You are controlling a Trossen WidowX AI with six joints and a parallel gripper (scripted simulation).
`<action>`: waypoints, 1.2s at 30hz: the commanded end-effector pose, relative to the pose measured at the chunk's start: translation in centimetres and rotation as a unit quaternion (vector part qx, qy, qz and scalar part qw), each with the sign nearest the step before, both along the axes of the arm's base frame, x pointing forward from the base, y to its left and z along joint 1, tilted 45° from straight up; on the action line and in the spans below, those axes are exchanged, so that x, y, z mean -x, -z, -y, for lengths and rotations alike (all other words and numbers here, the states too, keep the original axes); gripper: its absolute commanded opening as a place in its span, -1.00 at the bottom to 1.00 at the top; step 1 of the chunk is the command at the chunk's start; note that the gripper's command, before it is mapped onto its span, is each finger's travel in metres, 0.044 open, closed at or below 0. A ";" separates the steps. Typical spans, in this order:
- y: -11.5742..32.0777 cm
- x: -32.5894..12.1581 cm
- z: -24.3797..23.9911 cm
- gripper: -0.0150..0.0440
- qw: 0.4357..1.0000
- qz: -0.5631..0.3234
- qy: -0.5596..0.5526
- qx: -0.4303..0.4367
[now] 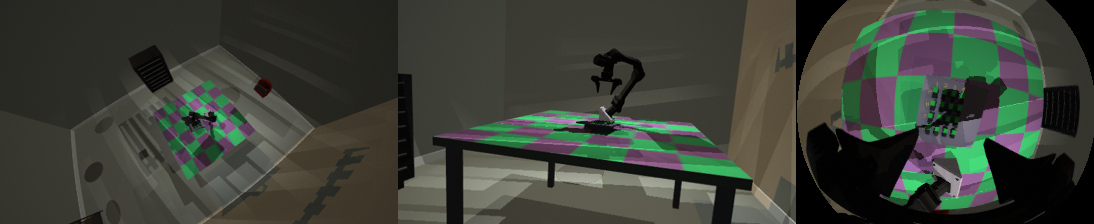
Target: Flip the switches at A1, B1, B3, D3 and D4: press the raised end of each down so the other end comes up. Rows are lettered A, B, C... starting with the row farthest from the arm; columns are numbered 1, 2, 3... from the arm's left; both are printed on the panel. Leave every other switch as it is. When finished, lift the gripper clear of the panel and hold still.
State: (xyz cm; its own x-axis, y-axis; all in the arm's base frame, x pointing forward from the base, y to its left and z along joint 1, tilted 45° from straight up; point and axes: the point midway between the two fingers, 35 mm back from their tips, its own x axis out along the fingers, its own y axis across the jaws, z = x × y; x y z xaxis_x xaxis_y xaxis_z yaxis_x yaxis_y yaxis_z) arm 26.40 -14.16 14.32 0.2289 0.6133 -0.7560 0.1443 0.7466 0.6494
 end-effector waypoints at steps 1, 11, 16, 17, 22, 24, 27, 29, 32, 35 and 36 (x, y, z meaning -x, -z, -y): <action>0.1 -0.2 -0.2 0.78 1.000 -0.001 0.000 -0.001; 4.7 -6.8 -9.4 -0.11 0.998 -0.047 -0.013 -0.040; 4.8 -6.8 -9.5 -0.49 0.998 -0.046 -0.012 -0.039; 5.2 -6.9 -9.9 -0.49 0.998 -0.045 -0.011 -0.039; 7.2 -7.2 -11.8 -0.49 0.999 -0.037 -0.004 -0.038; 7.2 -7.2 -11.8 -0.49 0.999 -0.037 -0.004 -0.038; 7.8 -7.3 -12.4 -0.49 0.999 -0.037 -0.004 -0.038; 7.9 -7.3 -12.5 -0.49 0.999 -0.037 -0.004 -0.038; 8.0 -7.4 -12.6 -0.49 0.999 -0.037 -0.004 -0.038; 8.3 -7.4 -12.9 -0.49 0.999 -0.037 -0.004 -0.038; 8.5 -7.4 -13.0 -0.49 0.999 -0.037 -0.004 -0.038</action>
State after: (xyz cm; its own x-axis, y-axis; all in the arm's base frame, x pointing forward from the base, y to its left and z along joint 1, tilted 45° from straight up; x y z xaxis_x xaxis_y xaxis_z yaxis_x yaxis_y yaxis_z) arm 33.93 -1.48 6.24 0.1715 0.6677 -0.7244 0.1800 0.7017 0.6894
